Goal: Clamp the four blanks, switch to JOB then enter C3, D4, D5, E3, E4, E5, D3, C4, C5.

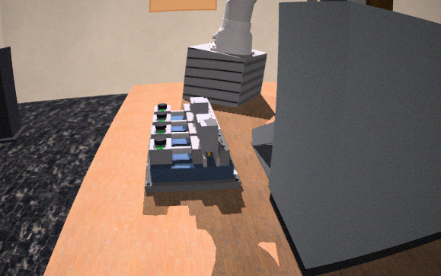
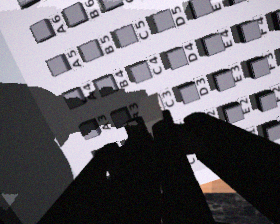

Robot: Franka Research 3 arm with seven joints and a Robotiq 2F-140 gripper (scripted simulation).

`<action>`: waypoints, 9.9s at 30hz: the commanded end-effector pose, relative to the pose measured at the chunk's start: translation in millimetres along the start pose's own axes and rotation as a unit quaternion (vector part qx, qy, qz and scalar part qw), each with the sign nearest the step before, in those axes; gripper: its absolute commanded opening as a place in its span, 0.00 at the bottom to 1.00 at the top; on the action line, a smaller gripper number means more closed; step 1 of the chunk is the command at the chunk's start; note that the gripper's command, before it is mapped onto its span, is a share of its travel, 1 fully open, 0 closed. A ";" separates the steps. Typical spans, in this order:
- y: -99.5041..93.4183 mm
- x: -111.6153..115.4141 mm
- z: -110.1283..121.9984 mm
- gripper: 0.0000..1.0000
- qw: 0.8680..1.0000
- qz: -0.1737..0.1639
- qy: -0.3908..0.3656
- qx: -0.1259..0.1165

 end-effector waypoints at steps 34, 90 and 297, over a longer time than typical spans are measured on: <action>7.7 0.6 0.1 0.00 1.000 -0.001 0.001 0.000; 13.0 0.7 0.1 0.00 1.000 -0.001 0.001 0.000; -20.5 -29.0 3.4 0.00 1.000 -0.001 0.001 0.000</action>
Point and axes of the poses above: the point where the finger pads meet when closed, its own y axis out along the fingers, its own z axis across the jaws, x = y × z, the point moved 8 cm from there along -y, back along the fingers, and after that the axes turned 2 degrees about -y, right-handed, at the moved point
